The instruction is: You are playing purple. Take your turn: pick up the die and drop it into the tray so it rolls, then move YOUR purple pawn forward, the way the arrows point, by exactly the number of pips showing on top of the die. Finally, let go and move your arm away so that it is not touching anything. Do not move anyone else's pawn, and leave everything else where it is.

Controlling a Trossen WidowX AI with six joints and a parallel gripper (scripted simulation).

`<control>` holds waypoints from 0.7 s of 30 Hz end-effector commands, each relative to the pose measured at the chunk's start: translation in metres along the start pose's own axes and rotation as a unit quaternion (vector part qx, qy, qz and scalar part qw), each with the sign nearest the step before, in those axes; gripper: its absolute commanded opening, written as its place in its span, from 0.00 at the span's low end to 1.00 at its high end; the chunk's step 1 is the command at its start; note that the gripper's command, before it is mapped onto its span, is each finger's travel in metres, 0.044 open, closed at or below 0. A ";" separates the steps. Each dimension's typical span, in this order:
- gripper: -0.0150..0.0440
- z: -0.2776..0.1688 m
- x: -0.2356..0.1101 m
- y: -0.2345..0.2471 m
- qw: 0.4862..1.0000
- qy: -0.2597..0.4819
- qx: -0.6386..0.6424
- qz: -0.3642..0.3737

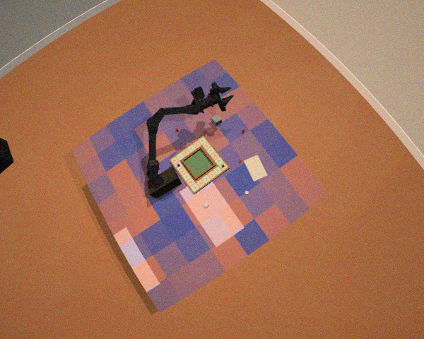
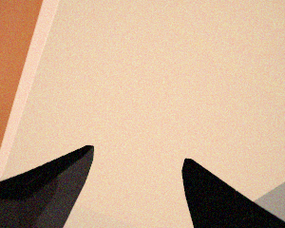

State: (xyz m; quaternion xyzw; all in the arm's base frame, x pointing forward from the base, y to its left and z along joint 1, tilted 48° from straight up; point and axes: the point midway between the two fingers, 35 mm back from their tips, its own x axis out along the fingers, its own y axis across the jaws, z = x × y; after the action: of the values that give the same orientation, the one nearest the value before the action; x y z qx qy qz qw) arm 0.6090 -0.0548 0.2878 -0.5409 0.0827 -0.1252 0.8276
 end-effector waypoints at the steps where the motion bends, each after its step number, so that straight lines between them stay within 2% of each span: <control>1: 0.72 -0.058 0.012 0.045 0.996 0.043 -0.025 0.074; 11: 0.72 -0.185 0.007 0.115 0.966 0.136 -0.044 0.216; 21: 0.72 -0.312 -0.045 0.183 0.902 0.225 -0.011 0.367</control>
State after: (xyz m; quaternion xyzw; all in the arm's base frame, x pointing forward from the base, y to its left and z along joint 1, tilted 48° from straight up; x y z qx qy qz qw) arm 0.5349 -0.2282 0.0438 -0.4755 0.4081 0.0289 0.7788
